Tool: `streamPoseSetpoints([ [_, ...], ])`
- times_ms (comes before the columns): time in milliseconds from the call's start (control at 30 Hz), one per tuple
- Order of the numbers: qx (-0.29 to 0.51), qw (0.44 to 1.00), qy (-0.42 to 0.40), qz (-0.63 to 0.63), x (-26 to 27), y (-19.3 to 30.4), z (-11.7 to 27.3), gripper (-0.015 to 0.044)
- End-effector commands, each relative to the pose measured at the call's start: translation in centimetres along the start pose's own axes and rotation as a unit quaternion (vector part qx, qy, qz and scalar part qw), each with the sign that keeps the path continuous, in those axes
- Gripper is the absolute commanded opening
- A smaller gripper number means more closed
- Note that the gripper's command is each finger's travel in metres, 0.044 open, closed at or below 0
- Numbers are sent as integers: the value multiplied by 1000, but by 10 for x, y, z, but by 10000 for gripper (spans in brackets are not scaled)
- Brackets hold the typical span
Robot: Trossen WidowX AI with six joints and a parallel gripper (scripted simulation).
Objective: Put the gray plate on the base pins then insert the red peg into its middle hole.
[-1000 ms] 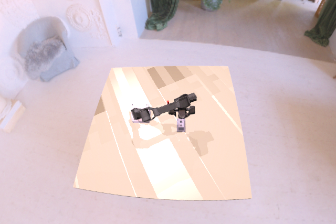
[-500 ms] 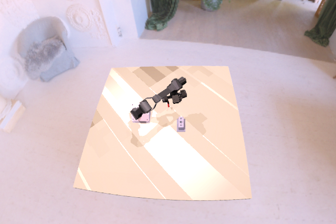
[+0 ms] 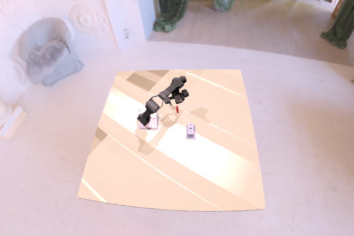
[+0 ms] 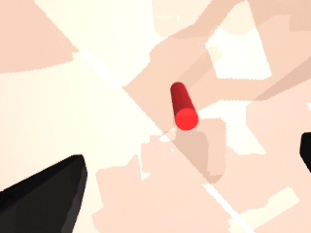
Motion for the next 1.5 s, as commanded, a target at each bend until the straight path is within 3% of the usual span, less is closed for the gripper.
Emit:
streamPoseSetpoints([
  [0, -6, 1000, 6, 5, -2, 2, -16, 440],
  [1467, -8, 1000, 6, 5, -1, 3, -84, 440],
])
Point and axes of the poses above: the point midway between the two fingers, 35 mm back from their tips, its own z axis back along the fingers, its own x axis across the jaws, y = z × x, the point moved 10 cm from there along z, back along the fingers, and after that the axes turned 6 degrees about -z, right-handed, at the moved point
